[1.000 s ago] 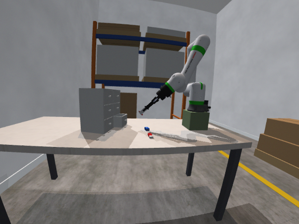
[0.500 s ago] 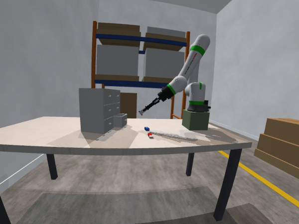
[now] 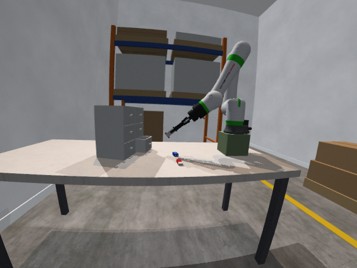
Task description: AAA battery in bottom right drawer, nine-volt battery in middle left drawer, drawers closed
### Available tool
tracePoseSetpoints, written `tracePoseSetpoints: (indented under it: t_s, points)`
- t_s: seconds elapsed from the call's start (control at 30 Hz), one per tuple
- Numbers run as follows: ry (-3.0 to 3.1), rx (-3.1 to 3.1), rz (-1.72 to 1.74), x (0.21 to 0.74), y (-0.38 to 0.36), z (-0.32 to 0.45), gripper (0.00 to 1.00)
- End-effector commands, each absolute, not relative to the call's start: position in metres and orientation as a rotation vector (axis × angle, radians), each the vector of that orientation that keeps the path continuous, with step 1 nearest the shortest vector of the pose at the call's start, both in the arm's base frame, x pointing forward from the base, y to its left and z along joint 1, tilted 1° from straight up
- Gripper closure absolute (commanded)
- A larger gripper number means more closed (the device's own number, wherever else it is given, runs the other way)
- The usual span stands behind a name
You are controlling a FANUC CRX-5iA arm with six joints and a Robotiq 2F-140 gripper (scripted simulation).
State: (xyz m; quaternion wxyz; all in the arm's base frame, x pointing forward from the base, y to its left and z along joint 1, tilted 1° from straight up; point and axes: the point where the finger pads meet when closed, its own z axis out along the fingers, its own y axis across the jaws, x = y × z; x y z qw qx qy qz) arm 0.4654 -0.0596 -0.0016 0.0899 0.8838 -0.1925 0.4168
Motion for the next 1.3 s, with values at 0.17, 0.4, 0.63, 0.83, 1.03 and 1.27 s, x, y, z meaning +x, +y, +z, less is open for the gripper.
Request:
tracePoseSetpoints:
  t_s: [0.17,0.4,0.63,0.83,1.03,1.27]
  points:
    - [-0.572,2.628,1.240,0.472,-0.063,-0.001,0.97]
    - [-0.572,2.628,1.240,0.486,-0.069,-0.001,0.97]
    - [-0.572,2.628,1.240,0.504,-0.077,-0.001,0.97]
    - [-0.572,2.628,1.240,0.523,-0.086,-0.001,0.97]
    - [-0.572,2.628,1.240,0.546,-0.096,-0.001,0.97]
    - [-0.572,2.628,1.240,0.565,-0.105,0.000,0.97]
